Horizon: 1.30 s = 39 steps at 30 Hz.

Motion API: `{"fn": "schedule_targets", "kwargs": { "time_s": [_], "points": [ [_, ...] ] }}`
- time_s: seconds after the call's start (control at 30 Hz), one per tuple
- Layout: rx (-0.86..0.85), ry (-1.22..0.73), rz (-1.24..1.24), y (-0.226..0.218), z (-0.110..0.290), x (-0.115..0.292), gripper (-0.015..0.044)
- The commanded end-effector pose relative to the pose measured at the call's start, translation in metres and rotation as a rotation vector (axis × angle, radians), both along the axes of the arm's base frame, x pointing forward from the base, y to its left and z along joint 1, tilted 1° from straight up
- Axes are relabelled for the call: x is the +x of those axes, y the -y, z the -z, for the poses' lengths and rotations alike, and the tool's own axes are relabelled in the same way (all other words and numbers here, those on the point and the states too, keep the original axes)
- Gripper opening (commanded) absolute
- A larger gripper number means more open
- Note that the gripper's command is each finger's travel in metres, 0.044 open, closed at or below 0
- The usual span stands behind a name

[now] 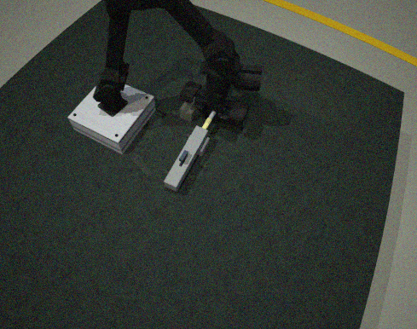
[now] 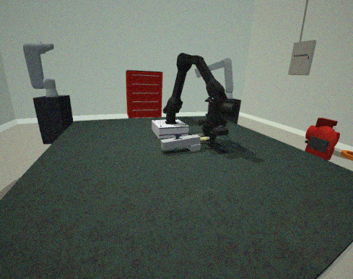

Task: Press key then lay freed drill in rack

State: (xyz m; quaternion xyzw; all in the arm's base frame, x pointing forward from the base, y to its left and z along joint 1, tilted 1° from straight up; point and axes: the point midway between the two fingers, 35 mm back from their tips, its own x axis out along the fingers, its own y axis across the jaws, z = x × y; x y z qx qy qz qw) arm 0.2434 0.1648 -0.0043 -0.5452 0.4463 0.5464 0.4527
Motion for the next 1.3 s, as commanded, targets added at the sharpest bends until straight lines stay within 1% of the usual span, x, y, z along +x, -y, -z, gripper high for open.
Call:
{"fn": "schedule_targets", "kwargs": {
  "time_s": [0.0, 0.23, 1.27],
  "points": [
    [-0.001, 0.000, -0.003, 0.000, 0.000, 0.000, 0.0262],
    [0.005, 0.007, -0.001, 0.004, 0.001, 0.002, 0.0440],
    [0.004, 0.007, -0.001, 0.014, 0.004, 0.006, 0.0440]
  ]
}}
